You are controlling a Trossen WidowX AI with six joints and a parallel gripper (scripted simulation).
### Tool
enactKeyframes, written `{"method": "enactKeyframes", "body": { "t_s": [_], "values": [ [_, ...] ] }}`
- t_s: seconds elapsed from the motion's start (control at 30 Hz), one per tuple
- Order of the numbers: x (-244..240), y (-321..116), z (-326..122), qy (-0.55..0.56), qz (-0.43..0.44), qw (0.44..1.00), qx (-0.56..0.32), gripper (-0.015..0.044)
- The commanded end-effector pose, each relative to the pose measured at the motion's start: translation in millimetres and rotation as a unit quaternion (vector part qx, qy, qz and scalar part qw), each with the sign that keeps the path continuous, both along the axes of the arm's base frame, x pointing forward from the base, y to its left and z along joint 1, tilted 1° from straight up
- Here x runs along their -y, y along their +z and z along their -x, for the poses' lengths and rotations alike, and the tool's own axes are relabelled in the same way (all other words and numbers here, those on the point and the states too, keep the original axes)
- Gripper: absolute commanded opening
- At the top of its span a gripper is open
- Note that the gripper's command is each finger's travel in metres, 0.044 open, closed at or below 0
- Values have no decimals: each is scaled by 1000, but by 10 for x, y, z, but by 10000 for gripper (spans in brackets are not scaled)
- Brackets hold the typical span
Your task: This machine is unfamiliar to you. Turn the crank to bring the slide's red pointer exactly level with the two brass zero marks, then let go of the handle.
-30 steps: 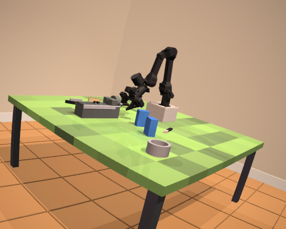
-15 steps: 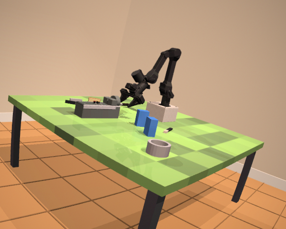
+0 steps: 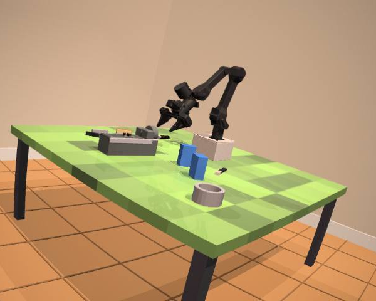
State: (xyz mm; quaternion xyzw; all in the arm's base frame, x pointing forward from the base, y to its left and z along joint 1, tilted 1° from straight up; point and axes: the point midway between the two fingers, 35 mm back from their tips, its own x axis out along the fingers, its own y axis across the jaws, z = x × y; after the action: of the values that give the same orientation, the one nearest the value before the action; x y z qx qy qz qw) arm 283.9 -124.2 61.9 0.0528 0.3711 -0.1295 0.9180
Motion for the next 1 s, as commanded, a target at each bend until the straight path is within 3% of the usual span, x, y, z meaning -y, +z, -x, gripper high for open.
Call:
{"method": "enactKeyframes", "body": {
  "t_s": [0.0,0.2,0.97],
  "values": [
    [19,304,-36,1,4,1000,8,440],
    [-15,729,37,1,4,1000,8,440],
    [571,864,-870,-18,44,999,-18,440]
  ]
}}
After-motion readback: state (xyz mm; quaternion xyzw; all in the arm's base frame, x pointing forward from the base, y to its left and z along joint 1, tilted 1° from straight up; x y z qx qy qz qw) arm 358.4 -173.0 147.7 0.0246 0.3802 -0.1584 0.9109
